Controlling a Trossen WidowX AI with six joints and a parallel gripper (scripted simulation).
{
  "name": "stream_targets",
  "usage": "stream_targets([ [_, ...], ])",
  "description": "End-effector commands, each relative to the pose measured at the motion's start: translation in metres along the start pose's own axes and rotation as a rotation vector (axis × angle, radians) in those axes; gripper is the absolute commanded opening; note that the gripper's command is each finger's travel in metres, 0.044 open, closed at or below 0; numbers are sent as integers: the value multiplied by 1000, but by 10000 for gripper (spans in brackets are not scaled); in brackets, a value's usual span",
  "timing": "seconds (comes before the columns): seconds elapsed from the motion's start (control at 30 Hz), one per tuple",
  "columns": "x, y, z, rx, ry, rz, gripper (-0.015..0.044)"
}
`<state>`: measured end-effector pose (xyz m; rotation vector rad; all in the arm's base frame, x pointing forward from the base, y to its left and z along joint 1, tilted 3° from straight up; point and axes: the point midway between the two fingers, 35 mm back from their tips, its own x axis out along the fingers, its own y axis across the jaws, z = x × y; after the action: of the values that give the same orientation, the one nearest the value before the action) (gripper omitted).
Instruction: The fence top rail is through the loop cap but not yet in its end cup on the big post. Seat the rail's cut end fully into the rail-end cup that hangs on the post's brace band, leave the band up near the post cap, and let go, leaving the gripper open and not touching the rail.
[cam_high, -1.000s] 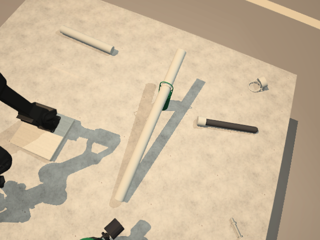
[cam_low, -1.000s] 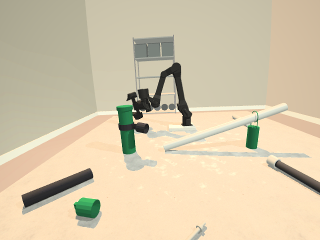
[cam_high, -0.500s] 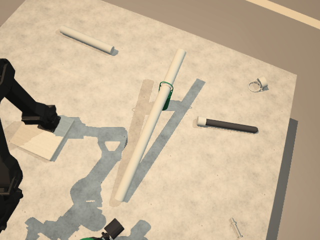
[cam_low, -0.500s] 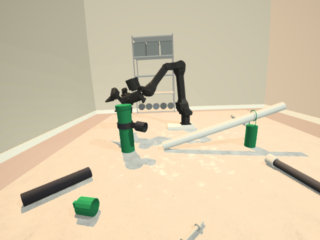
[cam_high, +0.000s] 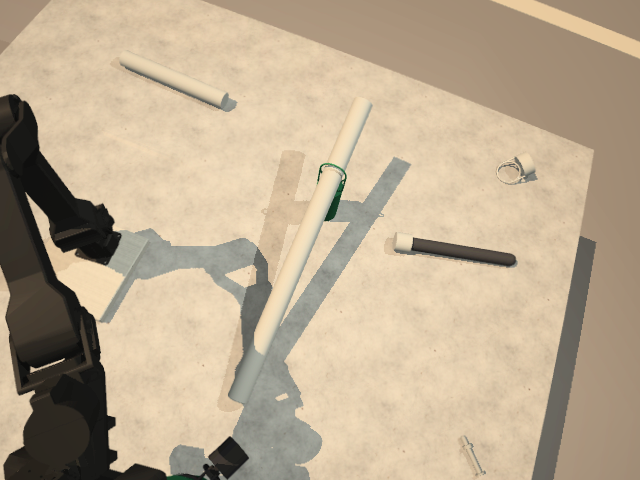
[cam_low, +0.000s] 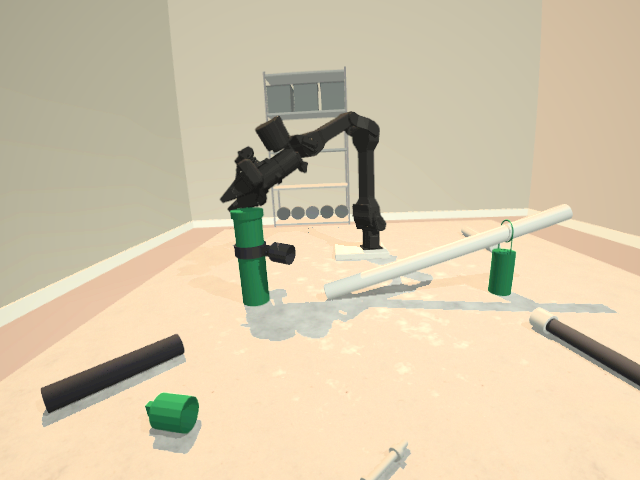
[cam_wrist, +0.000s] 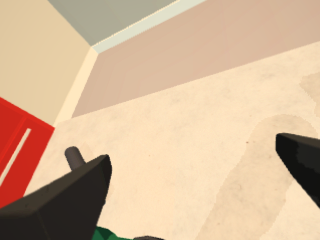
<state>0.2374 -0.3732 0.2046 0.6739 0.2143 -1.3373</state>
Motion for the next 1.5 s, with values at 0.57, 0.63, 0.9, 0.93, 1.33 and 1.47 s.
stream_targets([
  [0.57, -226, 127, -149, -1090, 625, 606, 440],
  [0.63, -234, 126, -153, -1120, 639, 623, 440],
  [0.9, -234, 126, -153, -1121, 640, 623, 440],
  [0.93, -234, 126, -153, -1121, 640, 623, 440],
  [1.33, -161, 126, -119, -1798, 404, 805, 440],
  [1.47, -129, 120, -103, -2097, 289, 870, 440],
])
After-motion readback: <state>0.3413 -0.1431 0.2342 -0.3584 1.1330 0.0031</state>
